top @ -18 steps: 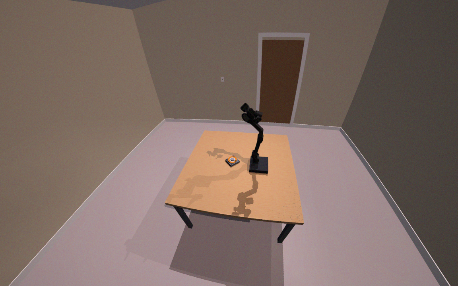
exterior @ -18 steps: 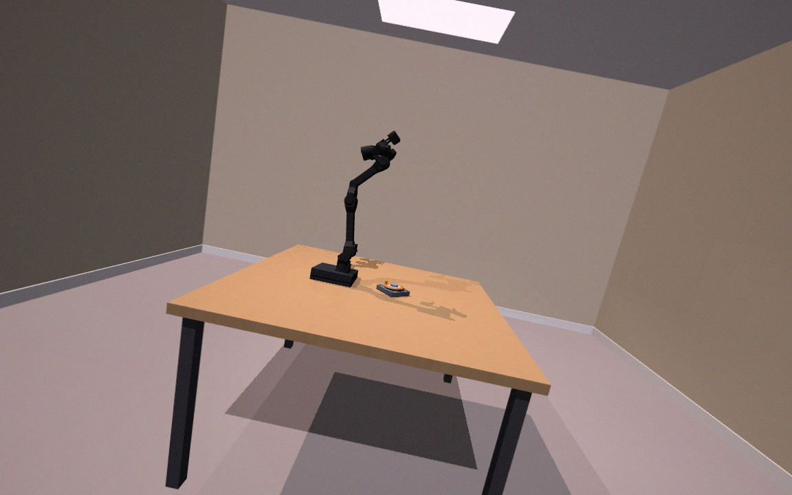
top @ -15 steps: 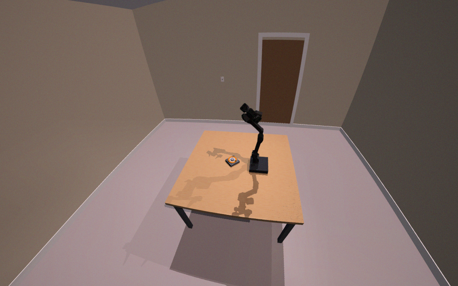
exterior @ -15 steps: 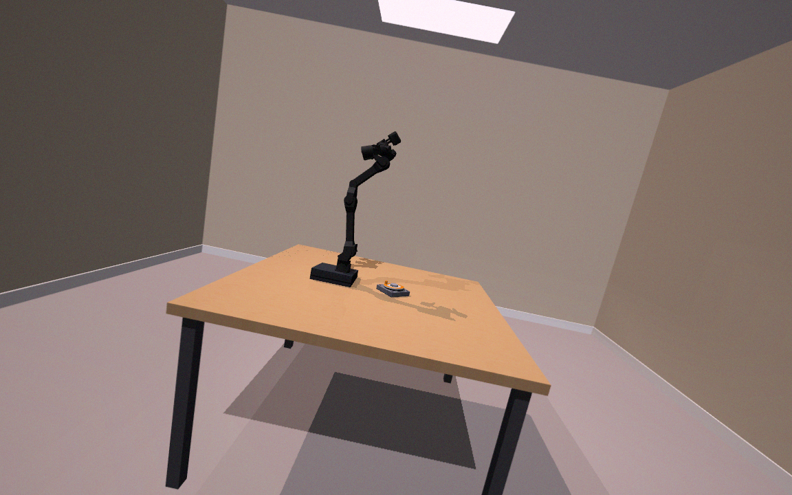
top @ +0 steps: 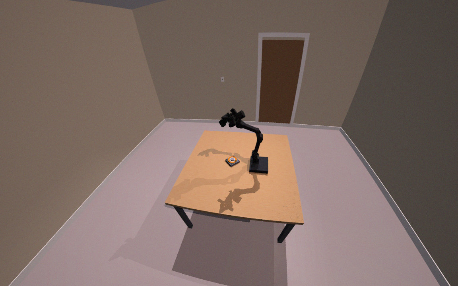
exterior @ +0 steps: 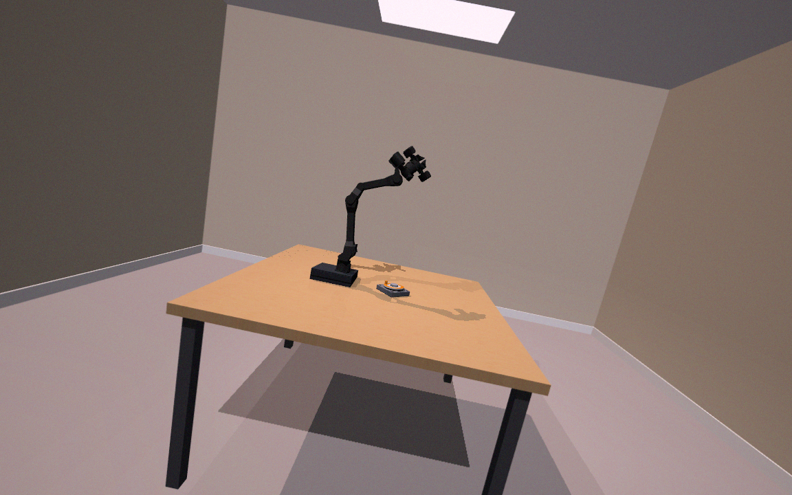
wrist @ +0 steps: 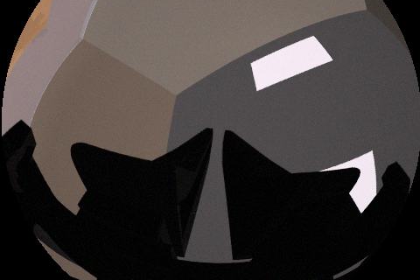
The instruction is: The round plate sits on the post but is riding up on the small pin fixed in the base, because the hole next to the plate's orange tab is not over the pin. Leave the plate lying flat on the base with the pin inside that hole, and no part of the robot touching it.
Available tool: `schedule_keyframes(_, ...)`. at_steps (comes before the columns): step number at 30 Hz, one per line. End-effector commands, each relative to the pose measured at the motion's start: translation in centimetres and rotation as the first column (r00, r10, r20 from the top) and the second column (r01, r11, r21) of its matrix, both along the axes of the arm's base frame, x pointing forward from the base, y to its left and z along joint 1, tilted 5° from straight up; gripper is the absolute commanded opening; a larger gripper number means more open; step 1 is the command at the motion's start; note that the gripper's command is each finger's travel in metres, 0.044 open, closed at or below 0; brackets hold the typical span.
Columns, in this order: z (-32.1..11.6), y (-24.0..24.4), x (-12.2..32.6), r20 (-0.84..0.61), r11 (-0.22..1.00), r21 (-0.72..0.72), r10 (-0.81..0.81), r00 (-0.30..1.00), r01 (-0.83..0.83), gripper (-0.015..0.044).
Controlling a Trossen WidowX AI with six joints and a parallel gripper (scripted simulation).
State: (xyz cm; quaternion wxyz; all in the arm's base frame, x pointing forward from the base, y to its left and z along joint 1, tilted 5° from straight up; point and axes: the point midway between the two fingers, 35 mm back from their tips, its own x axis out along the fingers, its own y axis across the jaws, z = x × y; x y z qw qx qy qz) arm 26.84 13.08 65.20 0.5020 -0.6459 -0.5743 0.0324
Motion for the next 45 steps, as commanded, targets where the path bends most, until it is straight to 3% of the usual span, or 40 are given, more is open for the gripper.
schedule_keyframes(1,-5.0,-0.6,5.9,-0.404,0.992,0.123,0.043,0.914,0.007,0.0)
schedule_keyframes(7,-12.2,-1.3,11.0,-0.748,0.965,0.238,0.112,0.654,0.106,0.0)
schedule_keyframes(12,-21.2,-2.7,14.2,-0.939,0.904,0.297,0.217,0.268,0.308,0.0)
schedule_keyframes(18,-31.5,-4.0,14.9,-0.938,0.814,0.208,0.324,-0.127,0.542,0.0)
schedule_keyframes(25,-43.2,-6.0,11.6,-0.748,0.663,-0.071,0.459,-0.48,0.746,0.0)
schedule_keyframes(32,-52.0,-8.1,5.2,-0.501,0.48,-0.421,0.585,-0.638,0.77,0.0)
schedule_keyframes(37,-57.3,-10.2,-2.7,-0.302,0.276,-0.732,0.688,-0.66,0.622,0.0)
schedule_keyframes(45,-57.5,-9.9,-2.8,-0.295,0.267,-0.744,0.692,-0.659,0.613,0.0)
